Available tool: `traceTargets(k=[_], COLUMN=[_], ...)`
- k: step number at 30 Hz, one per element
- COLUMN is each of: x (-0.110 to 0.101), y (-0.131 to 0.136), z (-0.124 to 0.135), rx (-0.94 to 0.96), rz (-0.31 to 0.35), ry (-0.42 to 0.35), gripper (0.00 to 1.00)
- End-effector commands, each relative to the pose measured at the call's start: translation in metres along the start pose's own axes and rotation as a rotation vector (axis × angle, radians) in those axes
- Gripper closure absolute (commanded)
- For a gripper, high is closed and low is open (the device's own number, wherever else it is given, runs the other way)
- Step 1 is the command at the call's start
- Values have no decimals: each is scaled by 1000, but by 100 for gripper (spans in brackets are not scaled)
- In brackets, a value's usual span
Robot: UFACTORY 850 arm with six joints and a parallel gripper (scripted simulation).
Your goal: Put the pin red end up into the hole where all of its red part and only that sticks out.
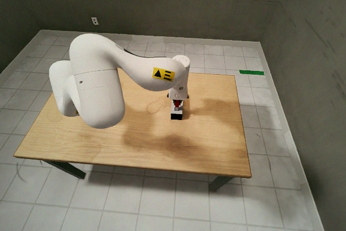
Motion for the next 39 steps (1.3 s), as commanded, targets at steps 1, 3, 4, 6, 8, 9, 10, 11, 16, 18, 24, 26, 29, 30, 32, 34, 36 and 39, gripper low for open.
traceTargets(k=[1,3,4,6,8,9,10,11,16,18,24,26,29,30,32,34,36,39], x=[-1,-1,-1,-1,-1,-1,-1,-1,3,3,3,3,3,3,3,3,3,3], y=[1,1,1,1,1,1,1,1,1,1,1,1,1,1,1,1,1,1], z=[0,0,0,0,0,0,0,0,-1,-1,-1,-1,-1,-1,0,0,0,0], rx=[1,1,1,1,1,1,1,1,0,0,0,0,0,0,1,1,1,1], rz=[1,1,1,1,1,1,1,1,1,1,1,1,1,1,1,1,1,1], ry=[0,0,0,0,0,0,0,0,0,0,0,0,0,0,0,0,0,0], gripper=[100,100,100,100,100,100,100,100,100,100,100,100,100,100,100,100,100,100])
Point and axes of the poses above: the point where the finger pads meet when closed, its own x axis out along the fingers, its own y axis across the jaws, z = x × y, the point moved 10 cm from there along -x, back along the fingers, and after that the axes turned 13 degrees about -x, right-handed, at the moved point
